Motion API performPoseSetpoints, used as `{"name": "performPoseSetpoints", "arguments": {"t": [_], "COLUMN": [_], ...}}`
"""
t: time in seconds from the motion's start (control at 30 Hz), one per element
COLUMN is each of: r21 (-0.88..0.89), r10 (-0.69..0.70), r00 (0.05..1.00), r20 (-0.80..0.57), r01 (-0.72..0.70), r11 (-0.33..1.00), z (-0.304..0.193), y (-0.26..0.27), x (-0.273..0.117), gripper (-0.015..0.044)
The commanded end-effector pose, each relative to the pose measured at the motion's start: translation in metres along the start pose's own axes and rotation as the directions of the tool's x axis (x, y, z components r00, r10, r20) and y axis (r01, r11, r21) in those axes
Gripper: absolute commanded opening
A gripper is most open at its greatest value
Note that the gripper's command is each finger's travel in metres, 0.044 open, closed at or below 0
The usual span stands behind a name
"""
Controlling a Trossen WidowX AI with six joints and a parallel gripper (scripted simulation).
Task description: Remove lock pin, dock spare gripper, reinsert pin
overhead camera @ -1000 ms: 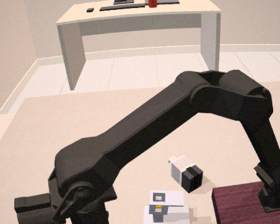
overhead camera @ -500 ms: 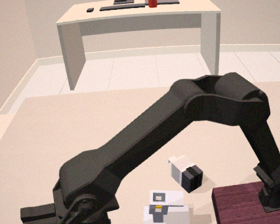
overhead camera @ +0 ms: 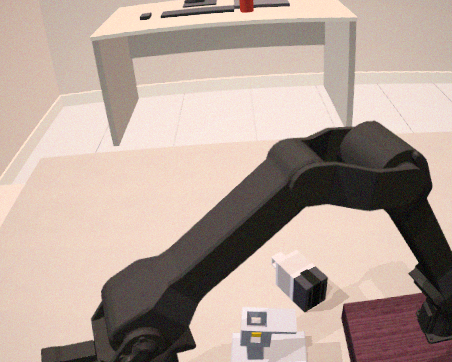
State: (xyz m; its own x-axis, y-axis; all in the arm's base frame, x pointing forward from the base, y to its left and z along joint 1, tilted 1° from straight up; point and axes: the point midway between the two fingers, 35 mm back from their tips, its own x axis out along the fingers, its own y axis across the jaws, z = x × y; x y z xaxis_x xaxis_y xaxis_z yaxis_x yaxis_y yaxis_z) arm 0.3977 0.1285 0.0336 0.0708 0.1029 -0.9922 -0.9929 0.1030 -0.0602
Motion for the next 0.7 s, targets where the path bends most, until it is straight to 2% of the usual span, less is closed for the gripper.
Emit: {"name": "performPoseSetpoints", "arguments": {"t": [0.0,0.23,0.43,0.67], "r21": [-0.003,-0.003,-0.003,-0.003], "r10": [0.006,0.006,0.006,0.006], "r00": [1.0,1.0,1.0,1.0], "r20": [-0.005,-0.005,-0.005,-0.005], "r01": [-0.006,-0.006,-0.006,-0.006], "r11": [1.0,1.0,1.0,1.0], "z": [-0.0013,-0.0013,-0.0013,-0.0013], "y": [0.001,0.001,0.001,0.0008], "x": [0.0037,0.0037,0.0037,0.0036], "gripper": [0.018,0.018,0.0023,0.0]}}
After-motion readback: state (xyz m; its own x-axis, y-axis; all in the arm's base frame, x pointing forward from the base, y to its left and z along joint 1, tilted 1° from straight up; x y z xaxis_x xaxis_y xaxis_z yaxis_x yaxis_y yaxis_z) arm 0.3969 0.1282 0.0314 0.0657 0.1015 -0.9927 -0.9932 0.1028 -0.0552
